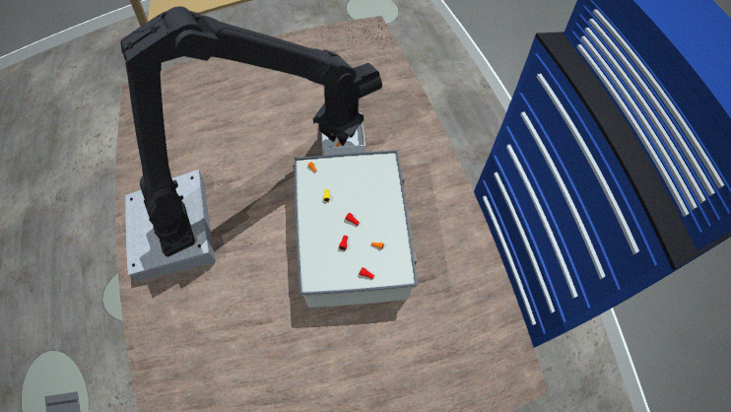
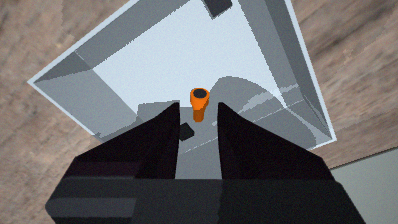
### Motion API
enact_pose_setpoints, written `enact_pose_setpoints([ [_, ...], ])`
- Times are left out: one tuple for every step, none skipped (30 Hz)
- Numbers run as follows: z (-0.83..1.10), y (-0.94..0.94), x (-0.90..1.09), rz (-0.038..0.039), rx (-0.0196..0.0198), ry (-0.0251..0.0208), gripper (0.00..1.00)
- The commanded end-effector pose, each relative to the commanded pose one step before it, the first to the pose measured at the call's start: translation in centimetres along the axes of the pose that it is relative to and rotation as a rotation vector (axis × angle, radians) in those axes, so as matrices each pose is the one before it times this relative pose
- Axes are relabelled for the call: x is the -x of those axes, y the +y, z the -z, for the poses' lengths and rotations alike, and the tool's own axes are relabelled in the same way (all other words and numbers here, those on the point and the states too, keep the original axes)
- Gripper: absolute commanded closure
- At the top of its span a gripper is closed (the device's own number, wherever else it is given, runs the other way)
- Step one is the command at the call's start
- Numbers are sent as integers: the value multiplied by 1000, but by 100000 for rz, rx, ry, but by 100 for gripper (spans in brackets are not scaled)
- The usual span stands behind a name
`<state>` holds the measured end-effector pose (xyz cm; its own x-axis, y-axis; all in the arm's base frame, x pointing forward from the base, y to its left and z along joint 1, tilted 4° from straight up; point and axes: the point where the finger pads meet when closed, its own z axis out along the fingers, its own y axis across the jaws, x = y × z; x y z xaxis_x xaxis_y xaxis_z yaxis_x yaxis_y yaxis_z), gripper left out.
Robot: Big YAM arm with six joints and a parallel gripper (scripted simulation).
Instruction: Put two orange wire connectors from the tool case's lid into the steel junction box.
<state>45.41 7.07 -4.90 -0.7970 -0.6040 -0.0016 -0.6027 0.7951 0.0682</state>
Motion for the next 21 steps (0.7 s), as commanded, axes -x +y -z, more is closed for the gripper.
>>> enact_pose_setpoints([
  [2995,-893,1639,-207,-2225,-4005,75],
  [345,-45,-6,1,-79,-132,75],
  [356,-66,29,5,-112,-188,75],
  [345,-71,32,5,-110,-184,75],
  [326,-68,24,3,-97,-159,75],
  [305,-62,19,12,-84,-138,75],
  [283,-53,18,25,-74,-119,75],
  [259,-45,15,36,-64,-103,75],
  [237,-40,15,42,-56,-89,75],
  [211,-34,12,36,-49,-77,75],
  [113,27,-94,16,81,145,75],
  [0,0,0,0,0,0,75],
  [0,0,0,0,0,0,75],
  [-327,215,-351,62,634,1088,75],
  [-281,196,-289,87,540,927,75],
  [-245,176,-240,97,459,789,75],
  [-216,152,-202,89,390,671,75],
  [-193,127,-172,72,331,570,75],
  [-173,107,-146,59,281,484,75],
  [-156,90,-124,49,239,412,75],
  [-136,76,-104,42,198,342,75],
])
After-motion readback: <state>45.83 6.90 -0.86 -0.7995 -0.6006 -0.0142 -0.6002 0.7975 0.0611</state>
